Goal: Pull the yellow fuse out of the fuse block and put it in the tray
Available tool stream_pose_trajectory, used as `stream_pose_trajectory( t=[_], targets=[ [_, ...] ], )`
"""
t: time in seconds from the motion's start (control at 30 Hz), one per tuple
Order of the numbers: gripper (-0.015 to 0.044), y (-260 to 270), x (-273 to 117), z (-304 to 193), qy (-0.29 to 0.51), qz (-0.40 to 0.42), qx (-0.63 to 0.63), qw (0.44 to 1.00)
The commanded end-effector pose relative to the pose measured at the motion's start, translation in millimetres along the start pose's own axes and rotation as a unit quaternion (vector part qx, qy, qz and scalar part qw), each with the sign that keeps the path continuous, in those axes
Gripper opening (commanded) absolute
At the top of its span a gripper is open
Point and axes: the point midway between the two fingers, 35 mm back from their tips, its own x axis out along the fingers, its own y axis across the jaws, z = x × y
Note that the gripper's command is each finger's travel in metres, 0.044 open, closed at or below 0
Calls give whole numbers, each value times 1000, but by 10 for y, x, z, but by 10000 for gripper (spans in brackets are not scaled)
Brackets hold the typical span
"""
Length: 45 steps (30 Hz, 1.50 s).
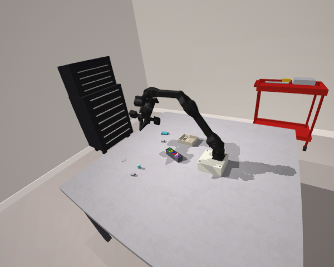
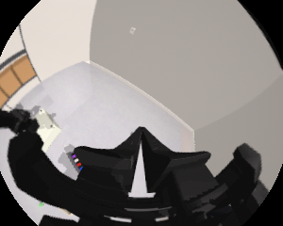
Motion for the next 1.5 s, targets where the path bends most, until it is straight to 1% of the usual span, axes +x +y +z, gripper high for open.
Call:
stream_pose_trajectory(
  t=[0.0, 0.07, 0.17, 0.27, 0.4, 0.53, 0.67, 0.97, 1.23, 1.47],
  targets=[
    [26, 4, 2, -10, 2, 1, 9, 1000],
    [74, 42, 15, -93, 18, 4, 78, 997],
    [74, 133, 41, -277, 55, 3, 231, 971],
    [74, 235, 60, -458, 91, -8, 378, 921],
    [74, 387, 77, -695, 135, -38, 556, 819],
    [74, 556, 83, -922, 168, -85, 708, 681],
    [74, 697, 80, -1088, 190, -121, 773, 593],
    [74, 923, 65, -1322, 196, -198, 880, 385],
    [74, 1150, 60, -1513, 182, -273, 926, 188],
    [74, 1354, 46, -1662, 151, -338, 929, 13]
  ],
)
